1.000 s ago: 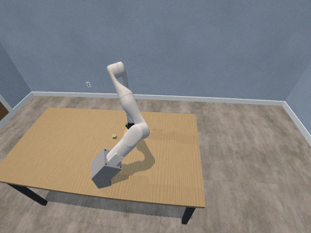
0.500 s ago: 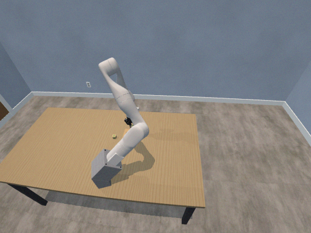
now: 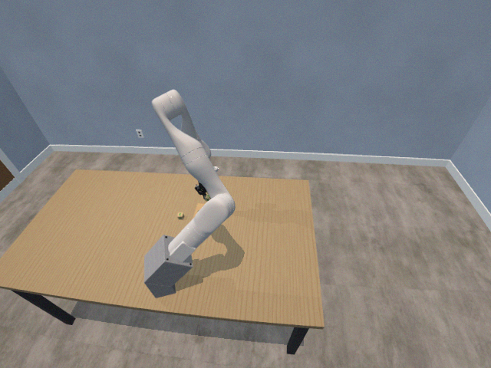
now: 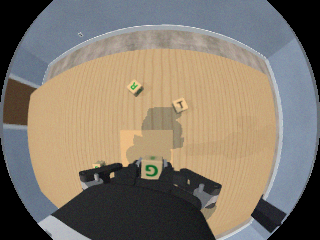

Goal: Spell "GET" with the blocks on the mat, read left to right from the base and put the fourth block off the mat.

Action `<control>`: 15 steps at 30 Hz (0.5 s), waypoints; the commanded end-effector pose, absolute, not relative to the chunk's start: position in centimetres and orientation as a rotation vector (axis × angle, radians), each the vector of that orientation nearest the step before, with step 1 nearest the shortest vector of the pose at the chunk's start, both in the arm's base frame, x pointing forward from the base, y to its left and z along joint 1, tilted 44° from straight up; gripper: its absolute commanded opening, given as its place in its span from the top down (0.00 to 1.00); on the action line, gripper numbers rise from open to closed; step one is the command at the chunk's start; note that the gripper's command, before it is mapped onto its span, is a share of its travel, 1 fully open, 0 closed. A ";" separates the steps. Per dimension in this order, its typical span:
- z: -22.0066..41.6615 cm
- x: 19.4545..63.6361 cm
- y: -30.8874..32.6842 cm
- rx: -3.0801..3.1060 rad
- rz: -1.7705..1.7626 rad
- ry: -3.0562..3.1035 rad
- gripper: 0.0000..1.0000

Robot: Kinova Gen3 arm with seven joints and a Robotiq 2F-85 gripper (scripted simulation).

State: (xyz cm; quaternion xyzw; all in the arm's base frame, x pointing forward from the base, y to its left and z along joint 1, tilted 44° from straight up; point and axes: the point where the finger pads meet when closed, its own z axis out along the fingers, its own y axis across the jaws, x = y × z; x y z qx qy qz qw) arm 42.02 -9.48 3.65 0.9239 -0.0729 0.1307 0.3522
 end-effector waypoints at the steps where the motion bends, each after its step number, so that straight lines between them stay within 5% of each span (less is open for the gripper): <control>1: 3.7 42.1 -9.4 2.391 0.340 -0.187 0.74; 15: 3.7 42.1 -9.4 2.391 0.346 -0.205 0.74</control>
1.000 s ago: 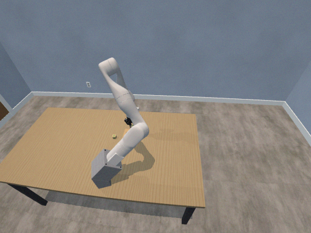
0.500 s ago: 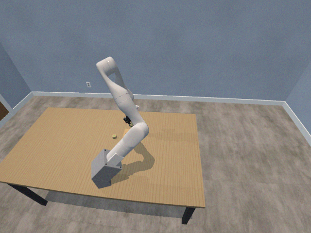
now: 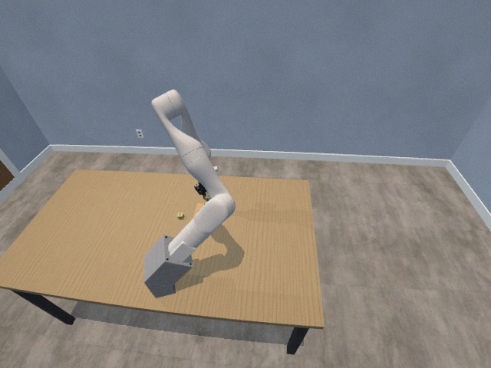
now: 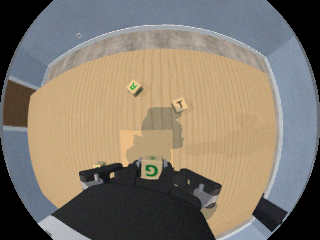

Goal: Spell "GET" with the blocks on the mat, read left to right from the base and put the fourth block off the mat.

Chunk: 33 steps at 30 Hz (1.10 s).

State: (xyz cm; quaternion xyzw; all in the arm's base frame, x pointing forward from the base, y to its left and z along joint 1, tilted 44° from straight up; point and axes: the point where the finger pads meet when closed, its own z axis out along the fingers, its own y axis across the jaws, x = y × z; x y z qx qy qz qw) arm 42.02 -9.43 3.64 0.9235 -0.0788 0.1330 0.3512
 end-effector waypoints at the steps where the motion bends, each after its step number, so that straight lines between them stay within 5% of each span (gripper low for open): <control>1: 3.6 42.0 -9.4 2.391 0.348 -0.210 0.74; 33: 3.1 41.8 -9.0 2.344 0.500 -0.639 0.74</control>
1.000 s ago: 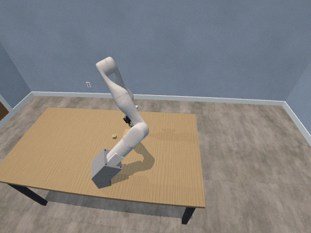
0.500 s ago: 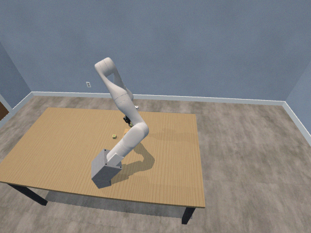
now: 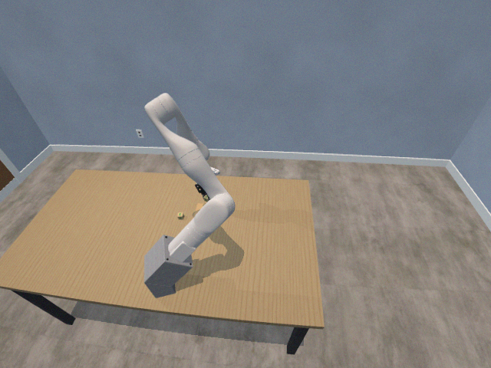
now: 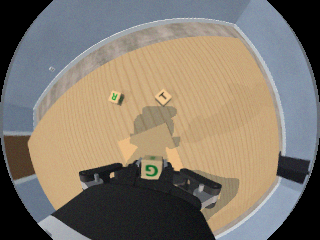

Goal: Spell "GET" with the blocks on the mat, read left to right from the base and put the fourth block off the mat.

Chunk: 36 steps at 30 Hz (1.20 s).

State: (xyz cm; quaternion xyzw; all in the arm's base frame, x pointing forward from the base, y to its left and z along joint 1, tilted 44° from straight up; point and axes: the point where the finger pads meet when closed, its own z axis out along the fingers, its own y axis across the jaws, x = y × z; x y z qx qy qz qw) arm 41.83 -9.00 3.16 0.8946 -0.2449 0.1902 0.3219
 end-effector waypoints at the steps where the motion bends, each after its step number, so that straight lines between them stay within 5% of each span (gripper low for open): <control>1: 3.1 41.8 -8.9 2.339 0.509 -0.666 0.74; 36: 1.6 41.5 -7.6 1.874 0.893 -1.781 0.74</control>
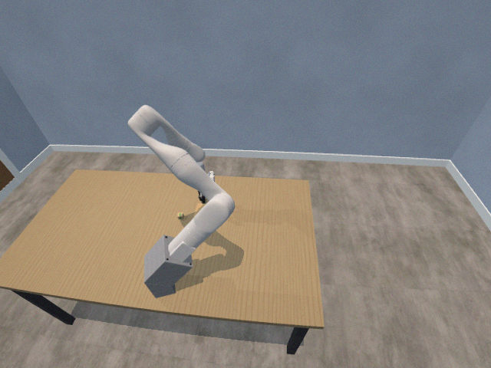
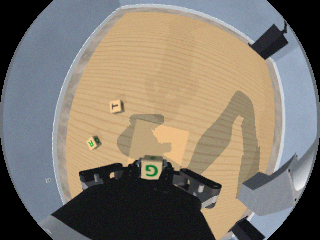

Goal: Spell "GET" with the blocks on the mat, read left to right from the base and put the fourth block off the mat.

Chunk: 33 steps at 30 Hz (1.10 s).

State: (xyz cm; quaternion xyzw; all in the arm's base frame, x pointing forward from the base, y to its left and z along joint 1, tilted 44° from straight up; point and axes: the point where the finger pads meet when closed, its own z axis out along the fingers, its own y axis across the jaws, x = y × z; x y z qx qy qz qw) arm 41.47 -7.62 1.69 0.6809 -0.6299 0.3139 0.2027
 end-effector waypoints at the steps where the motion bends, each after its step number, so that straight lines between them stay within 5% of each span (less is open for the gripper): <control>1: 1.5 41.5 -7.5 1.847 0.906 -1.820 0.74; 33: -0.1 41.5 -5.7 0.883 1.169 -2.733 0.74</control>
